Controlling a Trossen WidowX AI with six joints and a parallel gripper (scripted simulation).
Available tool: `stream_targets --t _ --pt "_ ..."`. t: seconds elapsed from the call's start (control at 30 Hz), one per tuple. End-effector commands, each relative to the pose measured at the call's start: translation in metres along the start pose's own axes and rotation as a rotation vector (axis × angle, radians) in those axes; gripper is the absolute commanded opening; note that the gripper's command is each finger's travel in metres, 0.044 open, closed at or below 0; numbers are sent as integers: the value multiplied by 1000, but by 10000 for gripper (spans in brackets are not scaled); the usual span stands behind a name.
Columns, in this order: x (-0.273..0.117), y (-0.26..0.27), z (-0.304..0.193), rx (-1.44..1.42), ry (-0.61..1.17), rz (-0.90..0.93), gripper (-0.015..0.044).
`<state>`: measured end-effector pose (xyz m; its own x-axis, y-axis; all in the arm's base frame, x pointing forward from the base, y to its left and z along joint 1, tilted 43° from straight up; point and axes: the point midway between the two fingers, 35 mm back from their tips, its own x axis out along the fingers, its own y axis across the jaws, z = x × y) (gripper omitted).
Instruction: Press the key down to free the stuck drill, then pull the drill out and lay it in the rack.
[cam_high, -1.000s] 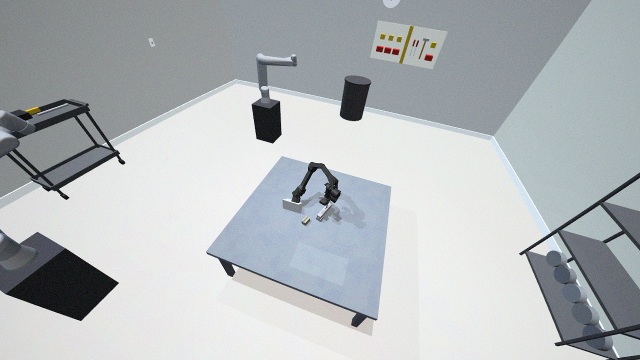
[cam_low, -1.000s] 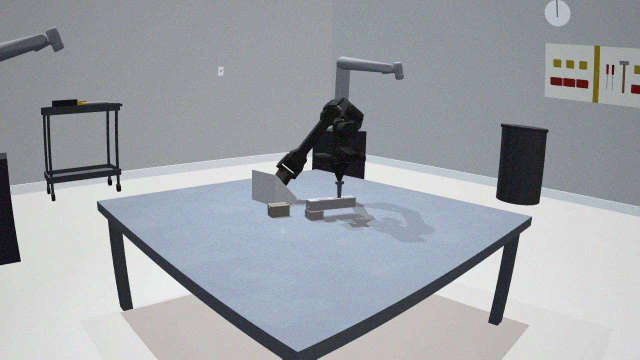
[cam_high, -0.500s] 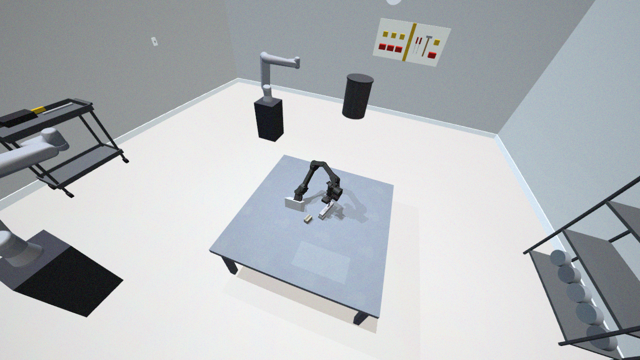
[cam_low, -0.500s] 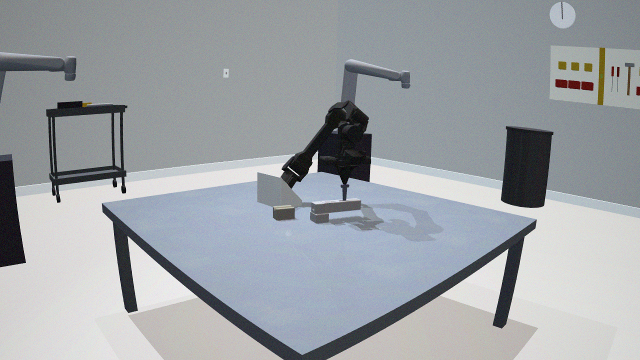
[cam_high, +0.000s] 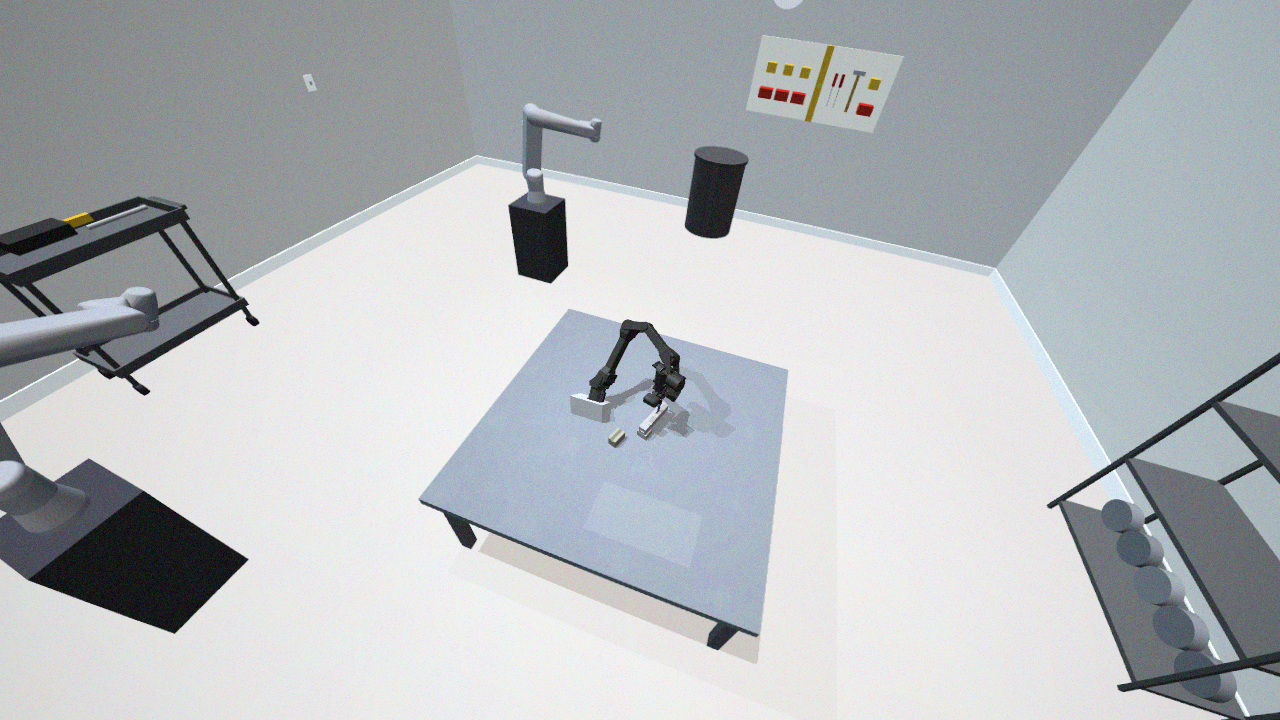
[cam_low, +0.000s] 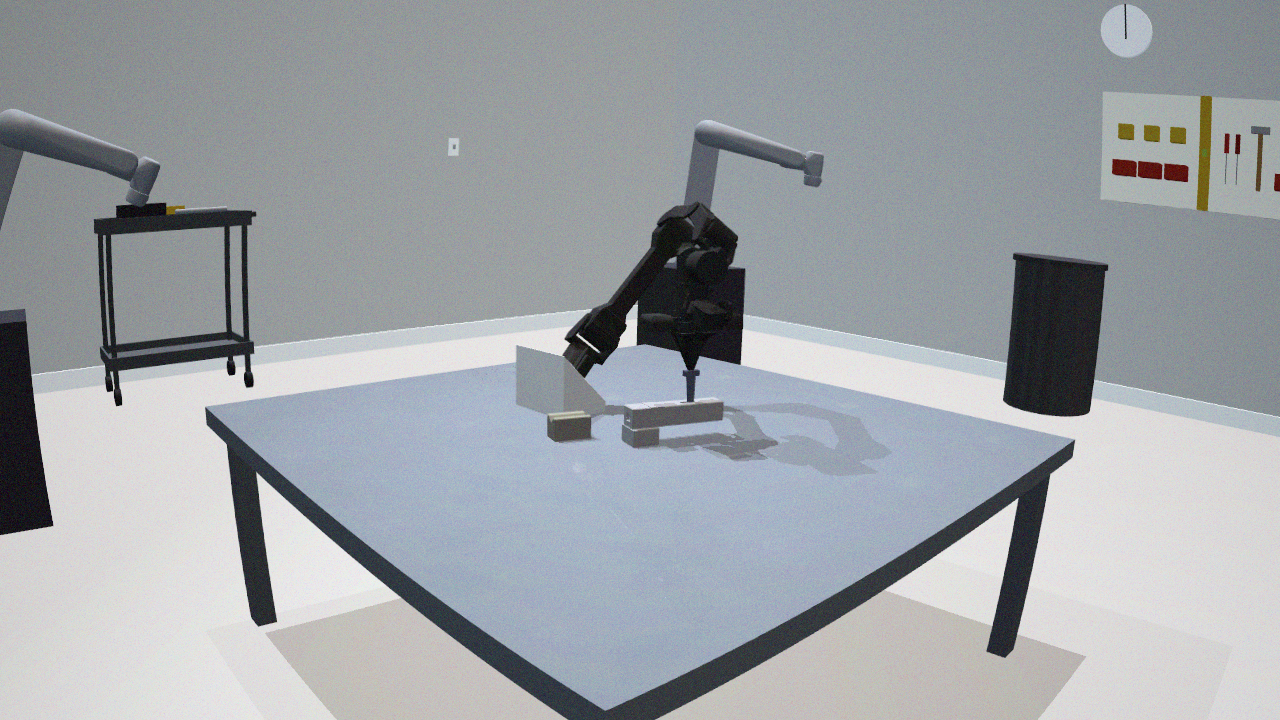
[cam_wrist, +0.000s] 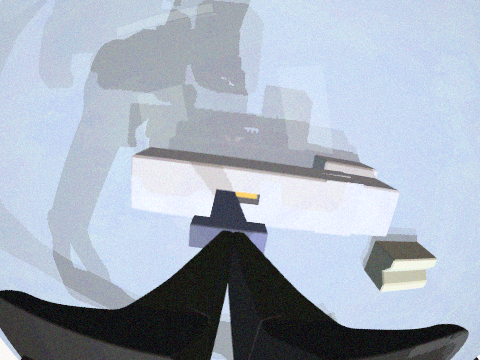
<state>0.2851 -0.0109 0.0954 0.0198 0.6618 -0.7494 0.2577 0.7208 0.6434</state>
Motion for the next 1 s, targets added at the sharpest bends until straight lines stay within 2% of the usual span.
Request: stream_targets --t 0.0,0.97 --pt "16 3 -7 5 50 9 0" --pt "31 4 -8 5 50 10 0"
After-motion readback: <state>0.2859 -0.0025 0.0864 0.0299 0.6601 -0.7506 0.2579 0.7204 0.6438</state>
